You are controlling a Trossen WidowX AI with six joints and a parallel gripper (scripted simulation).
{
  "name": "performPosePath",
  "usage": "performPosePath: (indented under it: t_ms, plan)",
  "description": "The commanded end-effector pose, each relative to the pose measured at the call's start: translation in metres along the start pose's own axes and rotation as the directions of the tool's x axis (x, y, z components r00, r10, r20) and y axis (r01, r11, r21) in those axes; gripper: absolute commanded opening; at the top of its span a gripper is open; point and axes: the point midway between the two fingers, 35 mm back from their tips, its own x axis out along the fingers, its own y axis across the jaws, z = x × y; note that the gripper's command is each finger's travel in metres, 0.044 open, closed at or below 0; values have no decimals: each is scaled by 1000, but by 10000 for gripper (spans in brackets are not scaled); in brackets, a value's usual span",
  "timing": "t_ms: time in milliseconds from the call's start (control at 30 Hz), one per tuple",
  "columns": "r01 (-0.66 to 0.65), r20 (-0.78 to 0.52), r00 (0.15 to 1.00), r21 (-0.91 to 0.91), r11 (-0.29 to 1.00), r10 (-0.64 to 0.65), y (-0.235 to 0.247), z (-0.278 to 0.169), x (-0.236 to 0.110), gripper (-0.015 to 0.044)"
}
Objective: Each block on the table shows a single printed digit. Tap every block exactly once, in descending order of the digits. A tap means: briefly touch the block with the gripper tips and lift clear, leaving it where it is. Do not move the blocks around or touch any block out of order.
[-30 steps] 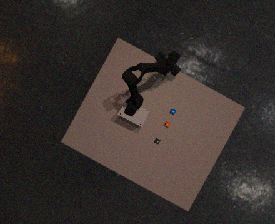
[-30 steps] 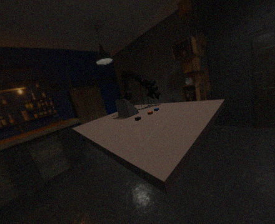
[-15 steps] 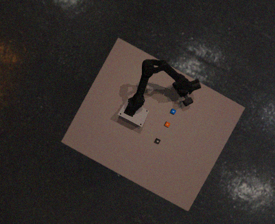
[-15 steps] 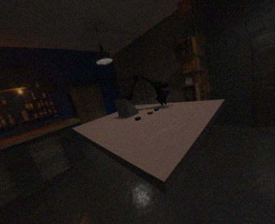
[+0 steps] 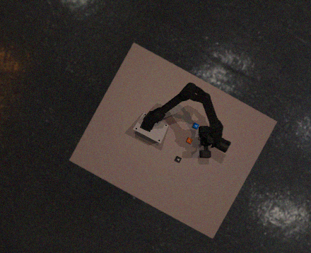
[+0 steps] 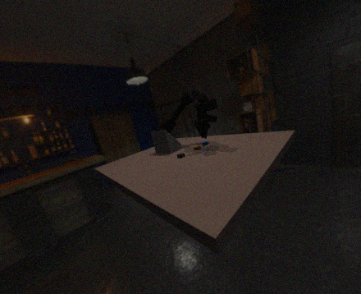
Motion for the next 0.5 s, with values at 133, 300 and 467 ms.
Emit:
performPosePath:
  t_ms: [133, 300, 467]
  plan:
    - [-125, -25, 990, 314, 941, 140, -101, -80, -13, 400]
    - [-225, 34, 971, 454, 862, 236, -135, -130, -19, 400]
    - [-228, 36, 971, 457, 860, 238, -136, -131, -19, 400]
